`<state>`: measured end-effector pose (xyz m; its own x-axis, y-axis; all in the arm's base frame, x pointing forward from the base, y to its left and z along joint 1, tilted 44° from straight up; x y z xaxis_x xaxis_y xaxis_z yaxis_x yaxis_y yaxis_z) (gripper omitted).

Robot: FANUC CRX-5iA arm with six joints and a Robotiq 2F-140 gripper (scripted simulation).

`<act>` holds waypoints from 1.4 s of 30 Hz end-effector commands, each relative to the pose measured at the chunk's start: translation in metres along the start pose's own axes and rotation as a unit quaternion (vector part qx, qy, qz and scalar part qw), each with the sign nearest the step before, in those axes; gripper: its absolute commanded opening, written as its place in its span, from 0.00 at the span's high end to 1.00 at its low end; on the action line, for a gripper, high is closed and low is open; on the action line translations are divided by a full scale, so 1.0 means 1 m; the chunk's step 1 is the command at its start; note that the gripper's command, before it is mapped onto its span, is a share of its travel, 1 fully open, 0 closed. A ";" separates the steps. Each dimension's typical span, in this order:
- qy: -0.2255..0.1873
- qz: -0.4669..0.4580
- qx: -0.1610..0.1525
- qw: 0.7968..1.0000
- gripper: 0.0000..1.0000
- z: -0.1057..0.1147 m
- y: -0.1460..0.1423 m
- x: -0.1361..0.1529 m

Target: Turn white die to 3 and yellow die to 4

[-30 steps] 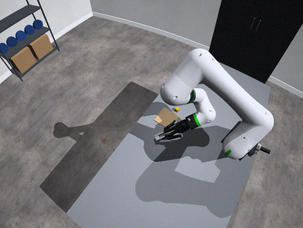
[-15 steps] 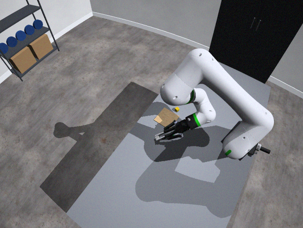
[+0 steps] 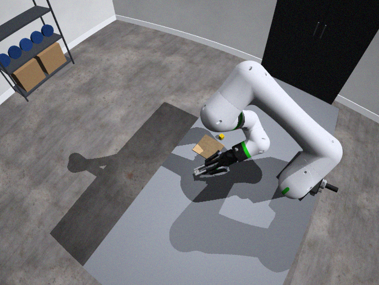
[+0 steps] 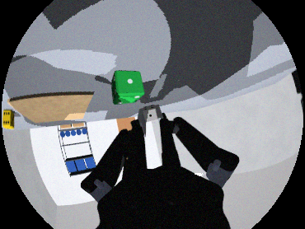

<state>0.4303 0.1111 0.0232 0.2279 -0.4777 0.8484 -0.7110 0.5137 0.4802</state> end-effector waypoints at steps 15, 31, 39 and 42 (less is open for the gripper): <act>0.000 0.000 0.000 1.000 0.87 -0.004 -0.002 -0.007; 0.000 0.000 0.000 1.000 0.87 -0.005 -0.002 -0.010; 0.000 0.000 0.000 1.000 0.87 -0.005 -0.002 -0.010; 0.000 0.000 0.000 1.000 0.87 -0.005 -0.002 -0.010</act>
Point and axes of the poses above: the point where the finger pads meet when closed, its own z axis back along the fingers, its own y axis across the jaws, x = y × z, the point moved 9 cm from there along z, back along the fingers, and after that the axes turned 12 degrees about -z, right-handed, at the moved point
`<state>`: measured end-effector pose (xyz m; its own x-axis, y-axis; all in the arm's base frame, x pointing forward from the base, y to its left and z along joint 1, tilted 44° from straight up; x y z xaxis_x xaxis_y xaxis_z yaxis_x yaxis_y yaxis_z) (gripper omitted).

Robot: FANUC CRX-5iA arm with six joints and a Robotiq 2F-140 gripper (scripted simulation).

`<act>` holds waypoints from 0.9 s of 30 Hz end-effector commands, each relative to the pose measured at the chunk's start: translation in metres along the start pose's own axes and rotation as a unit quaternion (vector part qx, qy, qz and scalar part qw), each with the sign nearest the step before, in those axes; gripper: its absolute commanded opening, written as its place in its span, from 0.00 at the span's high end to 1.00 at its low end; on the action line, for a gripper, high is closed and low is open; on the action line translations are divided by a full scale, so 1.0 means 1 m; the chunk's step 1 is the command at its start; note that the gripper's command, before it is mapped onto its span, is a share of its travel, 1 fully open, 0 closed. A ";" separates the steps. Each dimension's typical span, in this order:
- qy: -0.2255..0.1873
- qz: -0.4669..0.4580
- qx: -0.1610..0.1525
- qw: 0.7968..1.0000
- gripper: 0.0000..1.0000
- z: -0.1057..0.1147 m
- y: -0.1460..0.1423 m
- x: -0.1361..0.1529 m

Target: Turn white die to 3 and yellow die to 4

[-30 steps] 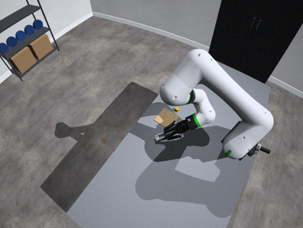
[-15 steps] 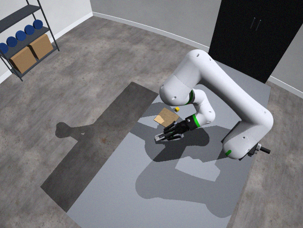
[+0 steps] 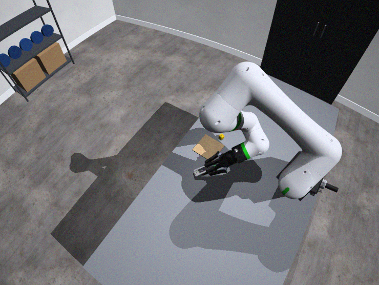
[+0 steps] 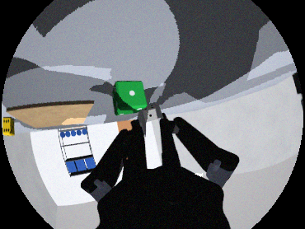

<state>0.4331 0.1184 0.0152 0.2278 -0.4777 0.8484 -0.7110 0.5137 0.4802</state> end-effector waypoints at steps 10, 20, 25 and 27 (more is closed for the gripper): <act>0.000 0.000 0.000 1.000 0.87 0.000 0.000 0.000; 0.000 0.000 0.000 1.000 0.85 0.000 0.000 0.000; 0.000 0.000 0.000 1.000 0.83 0.000 0.000 0.000; 0.000 0.000 0.000 1.000 0.80 0.000 0.000 0.000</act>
Point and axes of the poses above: the point where the finger pads meet when closed, its own z axis back along the fingers, its own y axis across the jaws, x = y × z, the point moved 9 cm from there along z, back along the fingers, and after that the axes turned 12 degrees about -z, right-handed, at the moved point
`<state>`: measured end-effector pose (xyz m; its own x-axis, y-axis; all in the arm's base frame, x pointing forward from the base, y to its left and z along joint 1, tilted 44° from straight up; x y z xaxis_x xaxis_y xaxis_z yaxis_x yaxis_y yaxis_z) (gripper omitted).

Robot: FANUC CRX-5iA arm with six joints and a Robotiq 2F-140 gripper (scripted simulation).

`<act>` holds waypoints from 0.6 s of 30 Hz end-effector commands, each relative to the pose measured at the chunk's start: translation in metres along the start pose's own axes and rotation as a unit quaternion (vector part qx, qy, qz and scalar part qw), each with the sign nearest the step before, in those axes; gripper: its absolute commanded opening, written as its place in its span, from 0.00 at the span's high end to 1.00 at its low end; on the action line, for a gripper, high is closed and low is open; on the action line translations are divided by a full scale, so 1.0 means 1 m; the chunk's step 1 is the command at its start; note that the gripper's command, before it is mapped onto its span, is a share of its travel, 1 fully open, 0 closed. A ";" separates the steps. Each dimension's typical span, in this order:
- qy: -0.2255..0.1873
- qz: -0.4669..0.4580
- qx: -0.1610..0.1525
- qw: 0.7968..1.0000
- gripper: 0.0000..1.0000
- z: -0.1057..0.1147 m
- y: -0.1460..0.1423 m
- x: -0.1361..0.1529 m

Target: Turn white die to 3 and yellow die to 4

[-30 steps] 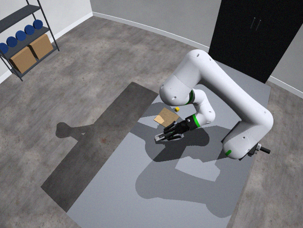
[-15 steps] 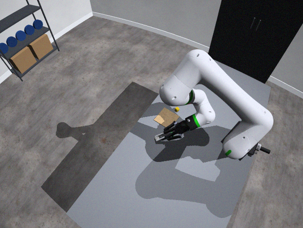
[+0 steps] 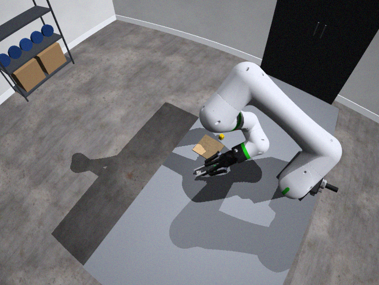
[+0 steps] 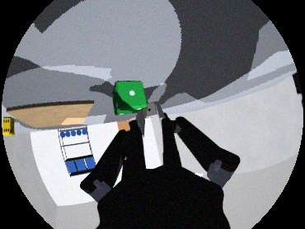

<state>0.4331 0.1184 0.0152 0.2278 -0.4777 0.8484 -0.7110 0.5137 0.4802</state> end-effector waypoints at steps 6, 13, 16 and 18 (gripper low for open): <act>0.000 0.000 0.000 1.000 0.75 0.000 0.000 0.000; 0.000 0.000 0.000 1.000 0.75 0.000 0.000 0.000; 0.000 0.000 0.000 1.000 0.75 0.000 0.000 0.000; 0.000 0.000 0.000 1.000 0.75 0.000 0.000 0.000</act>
Point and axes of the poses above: the point where the finger pads meet when closed, its own z axis back along the fingers, its own y axis across the jaws, x = y × z, the point moved 9 cm from there along z, back along the fingers, and after that the axes turned 12 degrees about -z, right-handed, at the moved point
